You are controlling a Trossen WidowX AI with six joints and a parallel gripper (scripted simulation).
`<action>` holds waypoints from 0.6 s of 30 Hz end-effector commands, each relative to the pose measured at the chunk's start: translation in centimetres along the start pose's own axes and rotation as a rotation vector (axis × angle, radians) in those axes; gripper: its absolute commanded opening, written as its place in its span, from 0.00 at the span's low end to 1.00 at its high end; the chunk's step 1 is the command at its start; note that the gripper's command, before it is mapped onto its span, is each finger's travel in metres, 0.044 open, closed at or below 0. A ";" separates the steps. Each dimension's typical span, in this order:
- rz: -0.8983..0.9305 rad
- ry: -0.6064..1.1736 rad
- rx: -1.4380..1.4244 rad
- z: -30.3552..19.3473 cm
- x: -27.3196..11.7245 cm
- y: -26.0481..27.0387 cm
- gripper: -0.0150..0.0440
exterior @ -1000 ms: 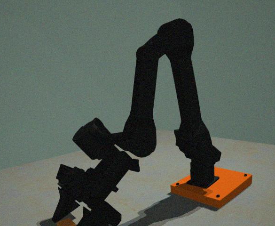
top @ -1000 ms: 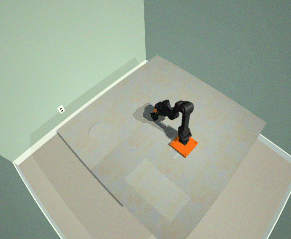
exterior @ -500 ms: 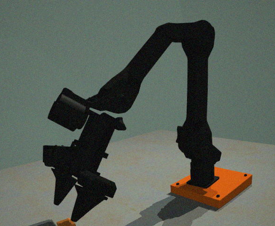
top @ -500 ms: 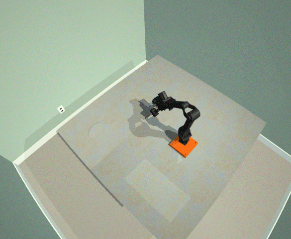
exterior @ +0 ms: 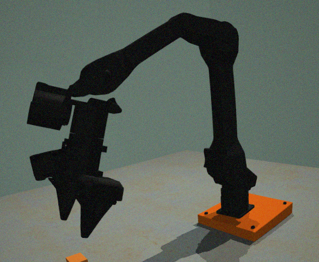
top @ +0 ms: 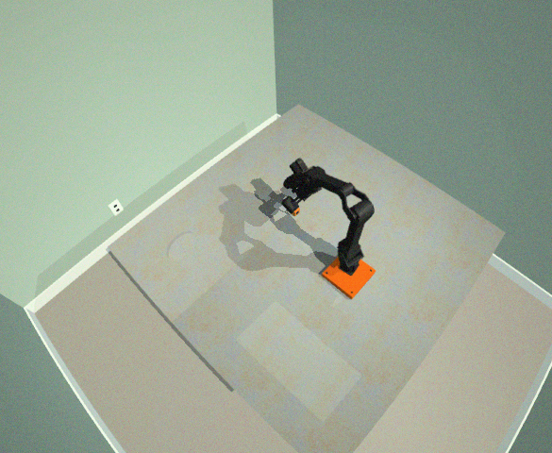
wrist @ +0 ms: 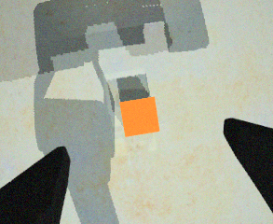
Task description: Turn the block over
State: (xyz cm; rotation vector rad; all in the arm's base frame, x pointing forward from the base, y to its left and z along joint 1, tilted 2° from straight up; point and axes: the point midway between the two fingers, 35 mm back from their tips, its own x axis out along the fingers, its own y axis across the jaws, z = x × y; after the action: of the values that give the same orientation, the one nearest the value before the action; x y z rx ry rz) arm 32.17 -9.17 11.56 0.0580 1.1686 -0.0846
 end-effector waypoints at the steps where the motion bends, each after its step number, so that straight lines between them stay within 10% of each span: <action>1: -0.003 0.120 0.007 0.9 0.0 0.0 1.00; 18: -0.008 0.341 -0.003 1.0 2.9 0.3 1.00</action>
State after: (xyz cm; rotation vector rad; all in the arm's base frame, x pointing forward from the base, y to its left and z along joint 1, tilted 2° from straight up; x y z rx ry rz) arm 34.49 -9.13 11.14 0.0605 1.4824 -0.0776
